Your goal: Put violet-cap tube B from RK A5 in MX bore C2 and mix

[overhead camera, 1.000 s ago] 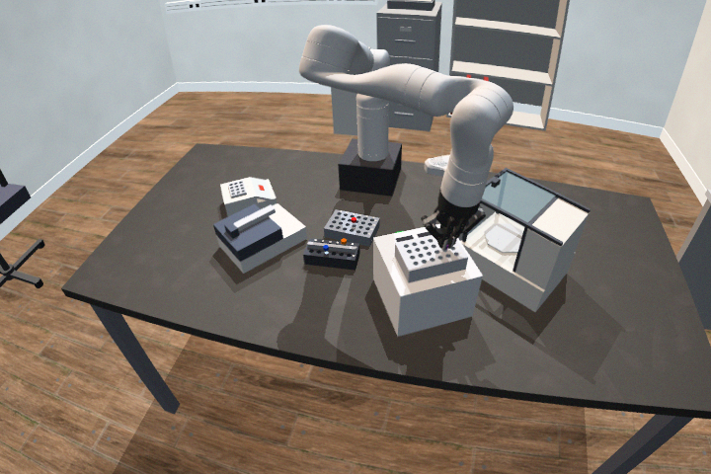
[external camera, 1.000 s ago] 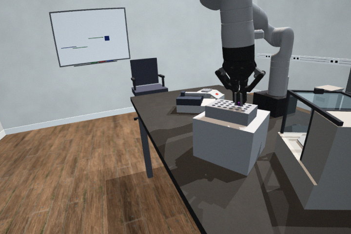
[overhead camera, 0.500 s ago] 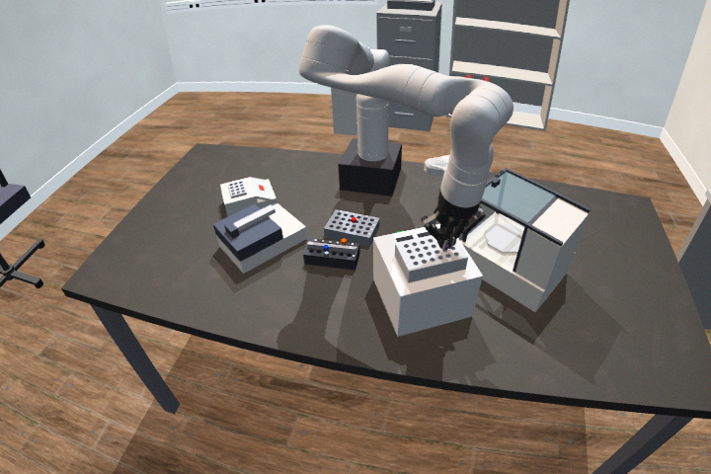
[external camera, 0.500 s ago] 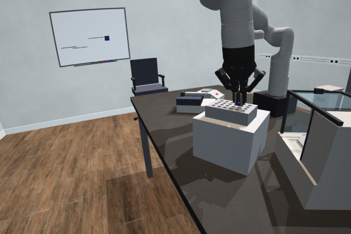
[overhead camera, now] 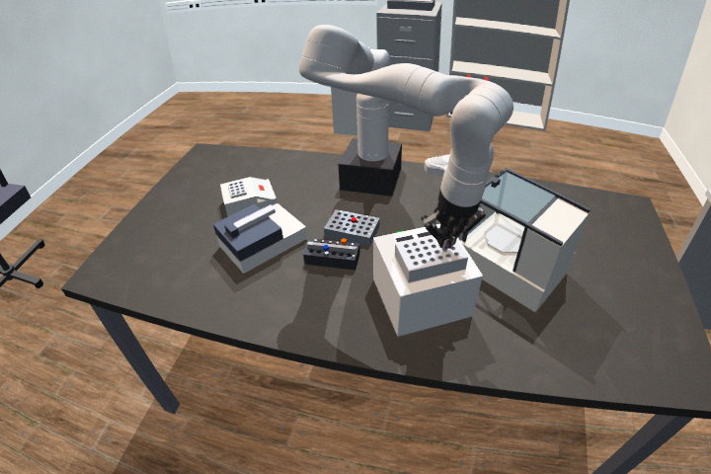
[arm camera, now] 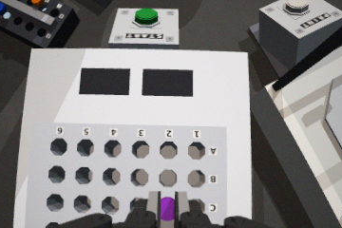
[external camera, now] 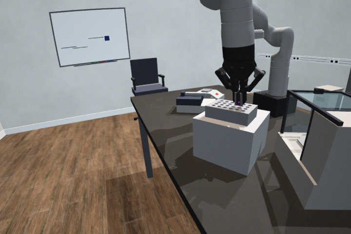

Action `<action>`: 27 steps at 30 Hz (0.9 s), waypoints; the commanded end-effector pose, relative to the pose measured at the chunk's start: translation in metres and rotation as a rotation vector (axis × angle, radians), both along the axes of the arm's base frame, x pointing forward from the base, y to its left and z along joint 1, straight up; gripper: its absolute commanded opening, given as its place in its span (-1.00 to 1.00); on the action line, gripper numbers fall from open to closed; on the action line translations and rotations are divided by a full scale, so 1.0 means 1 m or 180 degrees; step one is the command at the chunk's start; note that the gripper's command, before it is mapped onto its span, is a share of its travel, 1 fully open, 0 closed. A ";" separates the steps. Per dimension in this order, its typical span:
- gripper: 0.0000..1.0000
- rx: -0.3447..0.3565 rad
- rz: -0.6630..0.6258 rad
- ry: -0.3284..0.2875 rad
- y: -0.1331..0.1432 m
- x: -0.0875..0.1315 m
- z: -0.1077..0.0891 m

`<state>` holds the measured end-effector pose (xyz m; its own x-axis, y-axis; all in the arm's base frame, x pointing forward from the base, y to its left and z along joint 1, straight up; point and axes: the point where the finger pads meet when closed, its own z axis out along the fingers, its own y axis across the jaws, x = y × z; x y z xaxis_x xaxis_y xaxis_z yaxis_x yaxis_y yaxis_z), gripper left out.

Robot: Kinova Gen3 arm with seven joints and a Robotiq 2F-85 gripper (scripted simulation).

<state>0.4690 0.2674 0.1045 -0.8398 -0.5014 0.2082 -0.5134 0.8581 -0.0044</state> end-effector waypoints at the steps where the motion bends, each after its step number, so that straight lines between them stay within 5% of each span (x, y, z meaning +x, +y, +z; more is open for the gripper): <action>1: -0.80 0.0002 0.0000 -0.0005 0.000 0.000 0.001; 2: -0.80 0.0002 0.0000 -0.0005 0.000 0.000 0.001; 3: -0.17 0.0002 0.0000 -0.0005 0.000 0.000 0.000; 27: -0.17 0.0002 0.0000 -0.0005 0.000 0.000 0.000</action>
